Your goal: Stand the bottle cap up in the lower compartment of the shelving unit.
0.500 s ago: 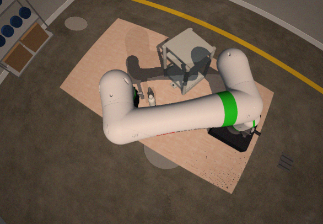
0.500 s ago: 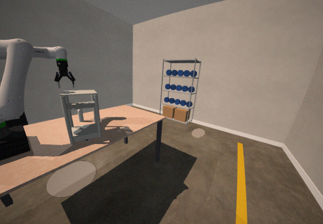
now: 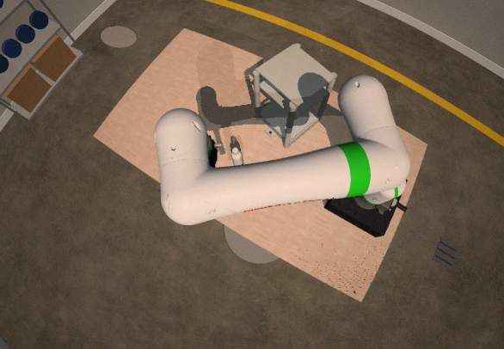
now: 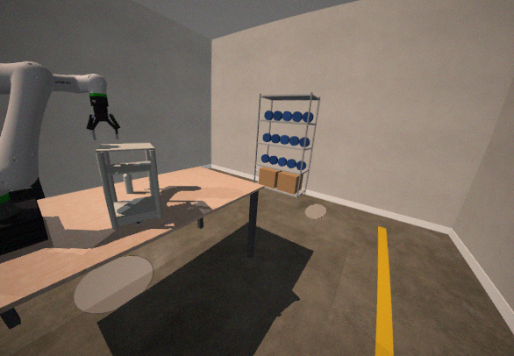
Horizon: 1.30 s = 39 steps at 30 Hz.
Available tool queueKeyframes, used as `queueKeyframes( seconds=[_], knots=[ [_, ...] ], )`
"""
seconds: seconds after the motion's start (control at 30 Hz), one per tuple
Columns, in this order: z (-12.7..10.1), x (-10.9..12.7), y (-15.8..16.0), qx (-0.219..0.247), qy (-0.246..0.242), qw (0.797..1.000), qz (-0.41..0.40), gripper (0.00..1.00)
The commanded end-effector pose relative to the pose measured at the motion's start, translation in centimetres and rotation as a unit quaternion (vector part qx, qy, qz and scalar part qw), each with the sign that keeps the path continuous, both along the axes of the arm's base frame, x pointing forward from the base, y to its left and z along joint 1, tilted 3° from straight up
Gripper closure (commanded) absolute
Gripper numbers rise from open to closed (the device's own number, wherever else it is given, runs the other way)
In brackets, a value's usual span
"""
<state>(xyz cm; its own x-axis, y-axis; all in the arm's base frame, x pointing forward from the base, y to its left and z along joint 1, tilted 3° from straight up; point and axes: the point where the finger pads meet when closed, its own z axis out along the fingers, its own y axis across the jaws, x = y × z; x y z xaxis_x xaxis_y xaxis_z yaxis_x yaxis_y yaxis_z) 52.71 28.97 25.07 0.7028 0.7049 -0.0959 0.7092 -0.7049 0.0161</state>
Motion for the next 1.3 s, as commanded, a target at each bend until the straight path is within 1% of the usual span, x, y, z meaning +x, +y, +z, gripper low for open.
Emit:
queueKeyframes(
  seconds=[0.0, 0.1, 0.13, 0.23, 0.3, 0.63, 0.7, 0.77, 0.83, 0.87, 0.93, 0.97, 1.0, 1.07, 1.1, 1.17, 1.2, 1.27],
  knots=[
    [0.0, 0.0, 0.0, 0.000, 0.000, 1.000, 0.000, 0.00],
    [0.4, 0.0, 0.0, 0.000, 0.000, 1.000, 0.000, 0.00],
    [1.2, 0.1, 0.0, 0.000, 0.000, 1.000, 0.000, 0.00],
    [4.3, 0.2, -0.1, 0.000, 0.000, 1.000, 0.000, 0.00],
    [5.3, 0.2, -0.2, 0.000, 0.000, 1.000, 0.000, 0.00],
    [5.4, 0.2, -0.2, 0.000, 0.000, 1.000, 0.001, 0.00],
    [4.6, 0.7, -1.1, 0.005, 0.001, 1.000, 0.017, 0.00],
    [2.7, 2.0, -3.4, 0.017, 0.004, 0.998, 0.059, 0.00],
    [2.7, 2.0, -3.4, 0.017, 0.004, 0.998, 0.059, 0.00],
    [1.6, 2.6, -4.7, 0.023, 0.005, 0.997, 0.080, 0.00],
    [1.3, 2.7, -5.1, 0.025, 0.005, 0.996, 0.088, 0.00],
    [0.4, 3.2, -6.2, 0.030, 0.005, 0.994, 0.106, 0.00],
    [0.0, 3.3, -6.7, 0.033, 0.005, 0.993, 0.114, 0.00],
    [-0.2, 3.4, -7.0, 0.034, 0.005, 0.992, 0.118, 0.00],
    [-1.3, 3.8, -8.4, 0.040, 0.005, 0.989, 0.140, 0.00],
    [-1.3, 3.8, -8.4, 0.040, 0.005, 0.989, 0.140, 0.00],
    [-2.5, 4.2, -10.0, 0.047, 0.003, 0.985, 0.164, 0.00],
    [-3.1, 4.4, -10.8, 0.050, 0.003, 0.983, 0.176, 0.00]
  ],
)
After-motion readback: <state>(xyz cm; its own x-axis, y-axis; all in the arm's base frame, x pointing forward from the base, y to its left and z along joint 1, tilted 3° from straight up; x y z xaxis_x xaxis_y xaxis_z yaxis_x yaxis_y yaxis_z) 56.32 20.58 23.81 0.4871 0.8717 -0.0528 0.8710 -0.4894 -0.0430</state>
